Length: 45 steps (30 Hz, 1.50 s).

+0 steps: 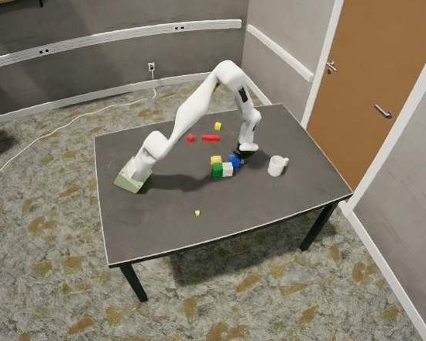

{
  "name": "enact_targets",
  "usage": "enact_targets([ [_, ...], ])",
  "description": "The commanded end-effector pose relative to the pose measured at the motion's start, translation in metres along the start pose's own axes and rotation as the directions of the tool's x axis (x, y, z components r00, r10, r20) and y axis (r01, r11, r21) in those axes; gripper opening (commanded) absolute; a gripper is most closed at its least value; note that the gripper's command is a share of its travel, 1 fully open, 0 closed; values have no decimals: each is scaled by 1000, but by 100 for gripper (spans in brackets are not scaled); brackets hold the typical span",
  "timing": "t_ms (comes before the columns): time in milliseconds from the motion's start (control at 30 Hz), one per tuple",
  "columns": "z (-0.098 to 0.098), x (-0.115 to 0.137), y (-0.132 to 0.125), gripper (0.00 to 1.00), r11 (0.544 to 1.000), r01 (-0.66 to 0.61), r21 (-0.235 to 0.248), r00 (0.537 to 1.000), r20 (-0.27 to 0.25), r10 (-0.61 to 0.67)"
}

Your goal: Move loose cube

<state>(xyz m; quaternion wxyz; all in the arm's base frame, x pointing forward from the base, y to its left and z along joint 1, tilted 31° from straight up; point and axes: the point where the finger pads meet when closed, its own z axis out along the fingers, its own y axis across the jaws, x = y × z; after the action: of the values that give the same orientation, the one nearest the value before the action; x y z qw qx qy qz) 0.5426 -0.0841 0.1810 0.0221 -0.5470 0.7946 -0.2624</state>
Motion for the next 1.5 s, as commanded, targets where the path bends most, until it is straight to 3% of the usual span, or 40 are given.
enact_targets([
  [0, -1, 0, 0, 10, 1000, 0, 1, 1000, 1, 0],
  [1467, -1, 0, 5, 10, 1000, 0, 1, 1000, 1, 0],
])
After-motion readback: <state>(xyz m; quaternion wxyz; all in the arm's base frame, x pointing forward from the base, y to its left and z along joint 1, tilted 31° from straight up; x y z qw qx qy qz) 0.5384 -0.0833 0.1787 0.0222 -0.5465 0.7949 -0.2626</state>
